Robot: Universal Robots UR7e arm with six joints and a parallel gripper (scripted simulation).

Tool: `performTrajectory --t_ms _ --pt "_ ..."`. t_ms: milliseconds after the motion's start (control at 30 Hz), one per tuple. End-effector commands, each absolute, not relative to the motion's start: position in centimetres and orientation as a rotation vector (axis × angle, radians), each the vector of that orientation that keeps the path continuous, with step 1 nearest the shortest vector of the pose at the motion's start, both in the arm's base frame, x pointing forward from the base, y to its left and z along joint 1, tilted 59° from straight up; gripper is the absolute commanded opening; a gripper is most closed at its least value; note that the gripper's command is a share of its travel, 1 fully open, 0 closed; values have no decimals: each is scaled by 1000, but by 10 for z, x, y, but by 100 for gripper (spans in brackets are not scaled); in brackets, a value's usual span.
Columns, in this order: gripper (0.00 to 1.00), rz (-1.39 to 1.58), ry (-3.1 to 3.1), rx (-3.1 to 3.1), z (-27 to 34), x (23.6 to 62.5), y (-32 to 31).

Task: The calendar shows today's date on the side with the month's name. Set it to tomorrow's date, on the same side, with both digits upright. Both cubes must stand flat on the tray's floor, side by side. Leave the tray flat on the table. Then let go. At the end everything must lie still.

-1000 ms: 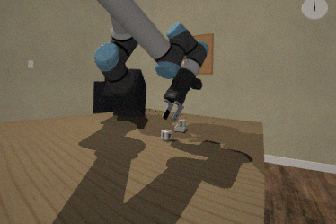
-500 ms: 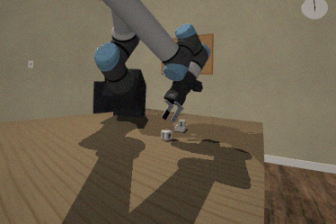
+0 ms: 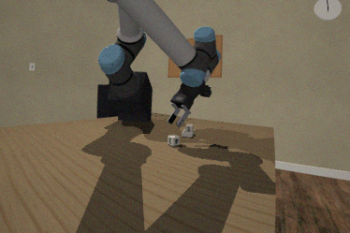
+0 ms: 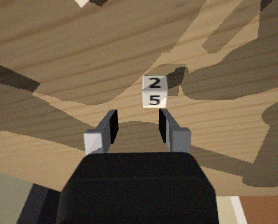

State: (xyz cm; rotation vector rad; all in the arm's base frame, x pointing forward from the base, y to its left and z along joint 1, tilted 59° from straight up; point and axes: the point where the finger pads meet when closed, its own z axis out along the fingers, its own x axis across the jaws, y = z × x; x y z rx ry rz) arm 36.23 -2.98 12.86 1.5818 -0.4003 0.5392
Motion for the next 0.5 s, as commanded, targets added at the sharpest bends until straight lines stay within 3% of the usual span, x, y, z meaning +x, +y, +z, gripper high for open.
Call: performTrajectory --t_ms 0,467 --pt "87 538 -403 1543 131 362 -30" --pt "87 542 -400 1494 141 362 -30"
